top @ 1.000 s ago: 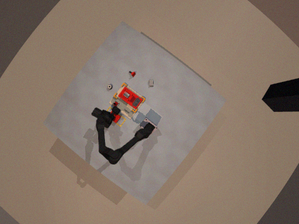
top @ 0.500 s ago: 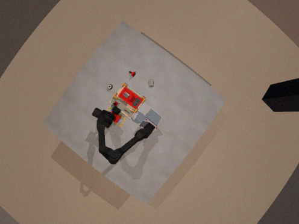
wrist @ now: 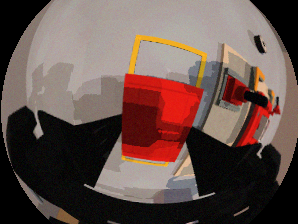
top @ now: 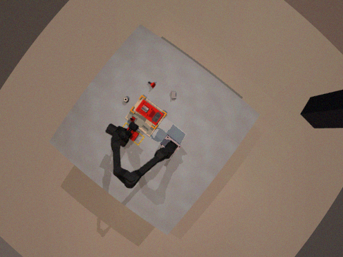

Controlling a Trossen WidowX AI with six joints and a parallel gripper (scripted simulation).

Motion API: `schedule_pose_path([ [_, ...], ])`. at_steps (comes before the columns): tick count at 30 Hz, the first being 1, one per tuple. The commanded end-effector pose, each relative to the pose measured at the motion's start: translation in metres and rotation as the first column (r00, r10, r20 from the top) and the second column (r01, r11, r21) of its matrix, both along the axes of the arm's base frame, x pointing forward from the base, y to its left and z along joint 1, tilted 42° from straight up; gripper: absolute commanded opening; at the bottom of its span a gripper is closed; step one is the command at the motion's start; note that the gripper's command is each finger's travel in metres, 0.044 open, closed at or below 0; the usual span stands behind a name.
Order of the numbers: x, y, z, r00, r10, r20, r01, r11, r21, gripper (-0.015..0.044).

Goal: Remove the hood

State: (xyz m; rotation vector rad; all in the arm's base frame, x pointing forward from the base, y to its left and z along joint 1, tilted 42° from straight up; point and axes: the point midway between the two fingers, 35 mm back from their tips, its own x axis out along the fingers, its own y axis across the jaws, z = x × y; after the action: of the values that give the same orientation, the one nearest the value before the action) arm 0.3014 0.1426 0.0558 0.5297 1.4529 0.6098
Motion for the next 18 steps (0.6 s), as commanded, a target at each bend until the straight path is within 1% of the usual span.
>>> schedule_pose_path([
  [1, 0.0, 0.0, 0.0, 1.0, 0.0, 0.001, 0.0, 1.0, 0.0, 0.044],
  [4, 0.001, -0.011, 0.011, 1.0, 0.0, 0.001, 0.0, 1.0, -0.002, 0.044],
  [9, -0.001, -0.046, 0.05, 1.0, -0.001, 0.001, 0.001, 1.0, -0.002, 0.044],
  [18, -0.001, -0.048, 0.052, 1.0, -0.001, 0.001, 0.001, 1.0, -0.002, 0.044],
])
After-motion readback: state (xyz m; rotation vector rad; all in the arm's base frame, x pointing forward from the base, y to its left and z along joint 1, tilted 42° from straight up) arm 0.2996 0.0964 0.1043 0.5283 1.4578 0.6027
